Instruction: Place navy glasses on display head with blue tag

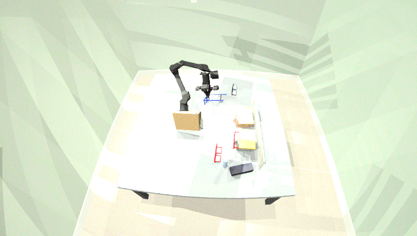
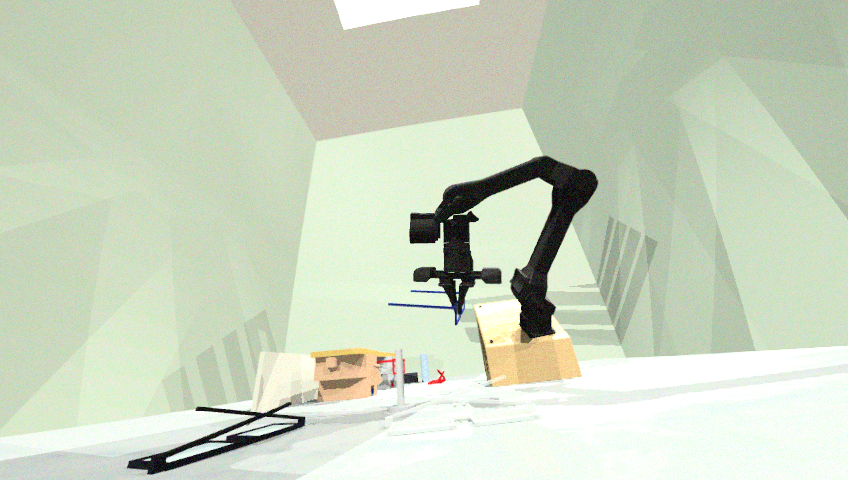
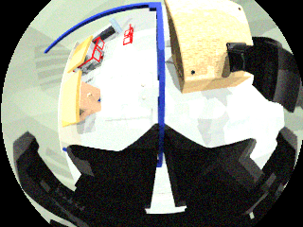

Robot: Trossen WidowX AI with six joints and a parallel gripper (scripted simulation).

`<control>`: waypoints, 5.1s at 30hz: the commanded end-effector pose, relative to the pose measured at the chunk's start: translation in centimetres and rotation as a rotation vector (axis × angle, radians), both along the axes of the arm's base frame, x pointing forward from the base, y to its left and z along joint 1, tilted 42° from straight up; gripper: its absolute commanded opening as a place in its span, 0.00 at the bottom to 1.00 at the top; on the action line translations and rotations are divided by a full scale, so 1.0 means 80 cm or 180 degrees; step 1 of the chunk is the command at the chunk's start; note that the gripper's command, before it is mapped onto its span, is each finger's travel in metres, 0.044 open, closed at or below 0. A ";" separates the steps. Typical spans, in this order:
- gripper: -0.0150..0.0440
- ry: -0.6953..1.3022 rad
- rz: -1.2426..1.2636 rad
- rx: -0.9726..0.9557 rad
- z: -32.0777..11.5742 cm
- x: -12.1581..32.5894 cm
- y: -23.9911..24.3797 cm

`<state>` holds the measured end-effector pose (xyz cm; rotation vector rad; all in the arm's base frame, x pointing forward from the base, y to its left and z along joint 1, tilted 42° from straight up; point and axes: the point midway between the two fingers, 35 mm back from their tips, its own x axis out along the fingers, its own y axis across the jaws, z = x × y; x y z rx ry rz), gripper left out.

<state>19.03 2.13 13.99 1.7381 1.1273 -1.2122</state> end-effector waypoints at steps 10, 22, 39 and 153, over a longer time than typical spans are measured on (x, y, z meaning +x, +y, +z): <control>0.25 0.0153 0.0430 0.0364 -0.034 0.029 -0.024; 0.25 0.0100 0.0731 0.0799 -0.070 0.047 -0.052; 0.25 -0.0246 0.0957 0.1340 -0.117 0.057 -0.089; 0.25 -0.0275 0.0956 0.1348 -0.162 0.161 -0.049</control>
